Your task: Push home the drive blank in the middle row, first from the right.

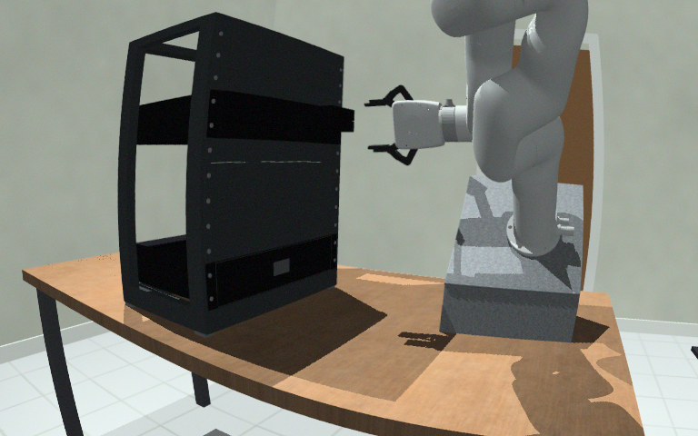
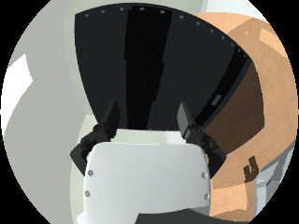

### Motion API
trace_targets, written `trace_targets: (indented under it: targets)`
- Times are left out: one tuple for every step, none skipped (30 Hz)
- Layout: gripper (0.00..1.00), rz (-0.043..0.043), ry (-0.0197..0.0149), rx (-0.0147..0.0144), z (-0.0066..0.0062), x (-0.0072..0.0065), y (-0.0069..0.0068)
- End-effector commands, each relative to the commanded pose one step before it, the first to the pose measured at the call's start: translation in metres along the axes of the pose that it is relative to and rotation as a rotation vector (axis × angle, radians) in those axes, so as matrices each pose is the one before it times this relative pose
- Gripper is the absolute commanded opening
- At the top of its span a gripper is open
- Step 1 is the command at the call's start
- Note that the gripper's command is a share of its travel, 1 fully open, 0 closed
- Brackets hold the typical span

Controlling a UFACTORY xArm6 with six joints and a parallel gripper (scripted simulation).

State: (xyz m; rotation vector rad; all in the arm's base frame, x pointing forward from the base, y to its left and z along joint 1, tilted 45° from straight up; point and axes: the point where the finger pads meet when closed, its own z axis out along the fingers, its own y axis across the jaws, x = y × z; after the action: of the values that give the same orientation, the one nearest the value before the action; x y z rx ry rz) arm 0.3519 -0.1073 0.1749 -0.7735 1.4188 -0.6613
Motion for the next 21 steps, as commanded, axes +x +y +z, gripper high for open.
trace_targets:
  targets:
    - [1.00, 0.04479, 0.03272, 0.01854, -0.00313, 0.01020, -0.00263]
    - [1.00, 0.00000, 0.00000, 0.00000, 0.00000, 0.00000, 0.00000]
    - [1.00, 0.00715, 0.00512, 0.00281, -0.00059, 0.00152, -0.00025]
    - [1.00, 0.00679, 0.00486, 0.00269, -0.00056, 0.00145, -0.00024]
    - [1.00, 0.00644, 0.00460, 0.00258, -0.00053, 0.00138, -0.00024]
    - [1.00, 0.00610, 0.00435, 0.00246, -0.00050, 0.00130, -0.00023]
    - [1.00, 0.00576, 0.00410, 0.00234, -0.00048, 0.00123, -0.00023]
    - [1.00, 0.00543, 0.00386, 0.00222, -0.00045, 0.00116, -0.00022]
    - [1.00, 0.00510, 0.00362, 0.00210, -0.00042, 0.00109, -0.00021]
    - [1.00, 0.00479, 0.00339, 0.00198, -0.00039, 0.00102, -0.00020]
    - [1.00, 0.00447, 0.00317, 0.00186, -0.00037, 0.00096, -0.00019]
    - [1.00, 0.00417, 0.00295, 0.00174, -0.00034, 0.00089, -0.00018]
    - [1.00, 0.00387, 0.00274, 0.00162, -0.00032, 0.00083, -0.00017]
    - [1.00, 0.00358, 0.00253, 0.00151, -0.00029, 0.00077, -0.00016]
    - [1.00, 0.00330, 0.00233, 0.00140, -0.00027, 0.00071, -0.00015]
    - [1.00, 0.00303, 0.00214, 0.00129, -0.00025, 0.00065, -0.00014]
    - [1.00, 0.00277, 0.00195, 0.00118, -0.00023, 0.00059, -0.00013]
    - [1.00, 0.00000, 0.00000, 0.00000, 0.00000, 0.00000, 0.00000]
    - [1.00, 0.00000, 0.00000, 0.00000, 0.00000, 0.00000, 0.00000]
    - [1.00, 0.00252, 0.00177, 0.00107, -0.00021, 0.00054, -0.00012]
    - [1.00, 0.00227, 0.00160, 0.00097, -0.00019, 0.00049, -0.00011]
